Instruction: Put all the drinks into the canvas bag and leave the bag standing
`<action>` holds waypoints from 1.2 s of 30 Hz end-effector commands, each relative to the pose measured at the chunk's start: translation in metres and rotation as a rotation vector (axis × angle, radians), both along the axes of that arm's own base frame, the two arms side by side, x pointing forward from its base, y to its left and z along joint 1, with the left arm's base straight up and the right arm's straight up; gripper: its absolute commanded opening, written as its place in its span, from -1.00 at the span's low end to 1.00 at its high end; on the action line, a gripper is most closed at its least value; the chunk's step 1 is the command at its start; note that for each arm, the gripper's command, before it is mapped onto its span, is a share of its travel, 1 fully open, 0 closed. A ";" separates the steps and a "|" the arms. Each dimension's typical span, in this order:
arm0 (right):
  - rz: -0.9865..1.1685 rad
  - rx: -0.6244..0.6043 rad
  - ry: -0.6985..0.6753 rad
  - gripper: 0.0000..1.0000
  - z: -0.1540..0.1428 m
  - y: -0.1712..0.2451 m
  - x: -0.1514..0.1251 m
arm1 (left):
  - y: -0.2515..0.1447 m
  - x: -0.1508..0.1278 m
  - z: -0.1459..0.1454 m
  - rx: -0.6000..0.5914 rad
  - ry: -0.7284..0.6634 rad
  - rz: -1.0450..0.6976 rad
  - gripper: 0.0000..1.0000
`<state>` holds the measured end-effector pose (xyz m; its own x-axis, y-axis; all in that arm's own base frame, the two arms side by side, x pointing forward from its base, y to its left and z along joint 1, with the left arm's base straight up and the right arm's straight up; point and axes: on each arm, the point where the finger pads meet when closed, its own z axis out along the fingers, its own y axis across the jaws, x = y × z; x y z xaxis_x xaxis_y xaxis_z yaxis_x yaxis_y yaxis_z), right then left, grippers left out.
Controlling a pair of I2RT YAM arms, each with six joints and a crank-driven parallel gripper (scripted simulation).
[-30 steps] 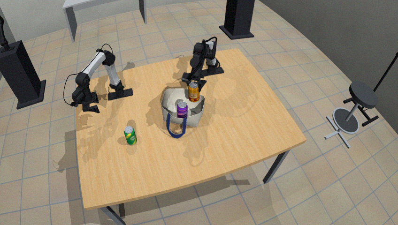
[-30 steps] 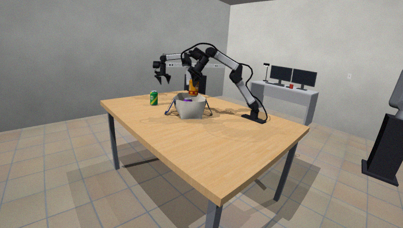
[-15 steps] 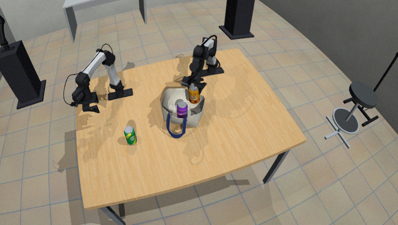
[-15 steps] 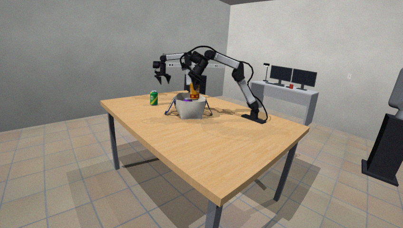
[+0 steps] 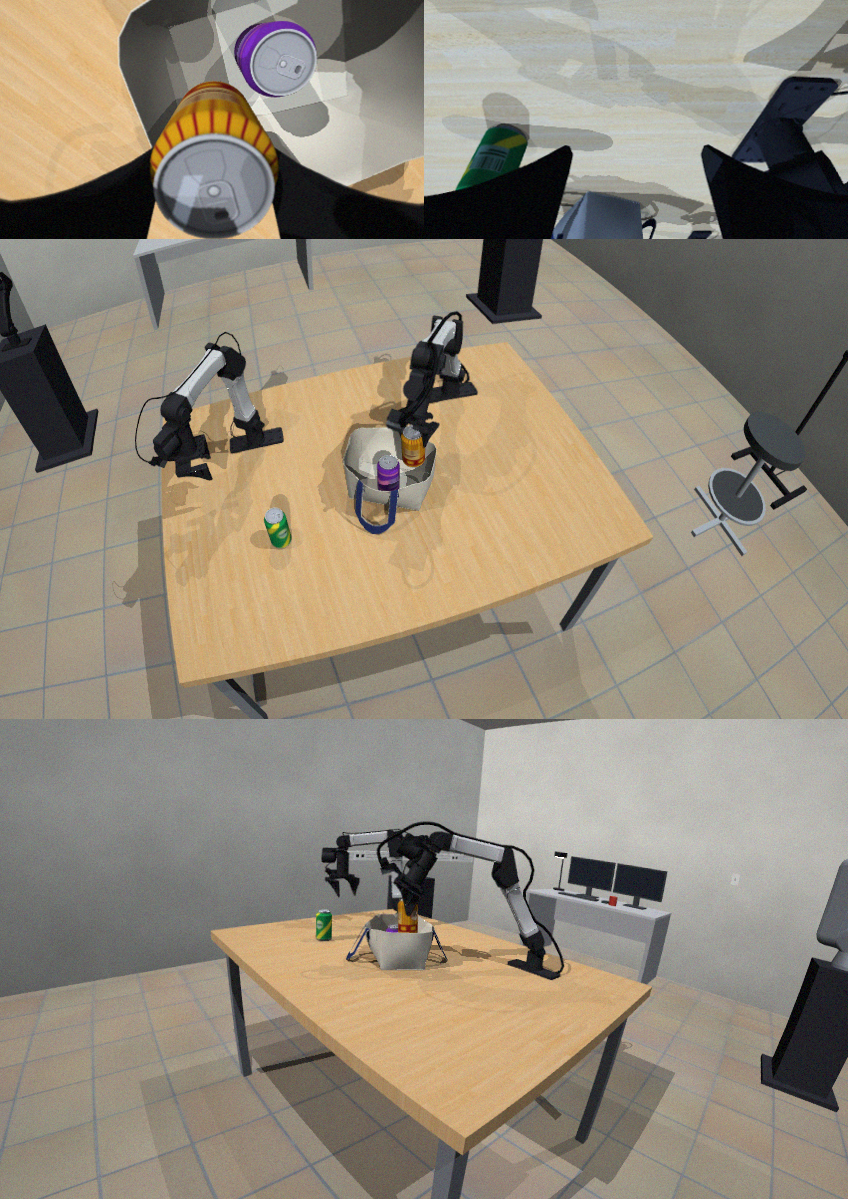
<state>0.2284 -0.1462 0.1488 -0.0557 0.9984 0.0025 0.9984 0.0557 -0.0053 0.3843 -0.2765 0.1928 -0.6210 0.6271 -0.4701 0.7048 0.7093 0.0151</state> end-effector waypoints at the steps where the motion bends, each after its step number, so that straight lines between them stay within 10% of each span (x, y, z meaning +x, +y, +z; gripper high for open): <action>1: -0.010 -0.056 -0.040 1.00 0.011 -0.006 0.003 | -0.015 0.022 0.046 -0.147 -0.174 0.011 0.48; 36: -0.010 -0.056 -0.040 1.00 0.011 -0.006 0.003 | -0.012 0.026 0.000 -0.127 -0.167 -0.003 0.48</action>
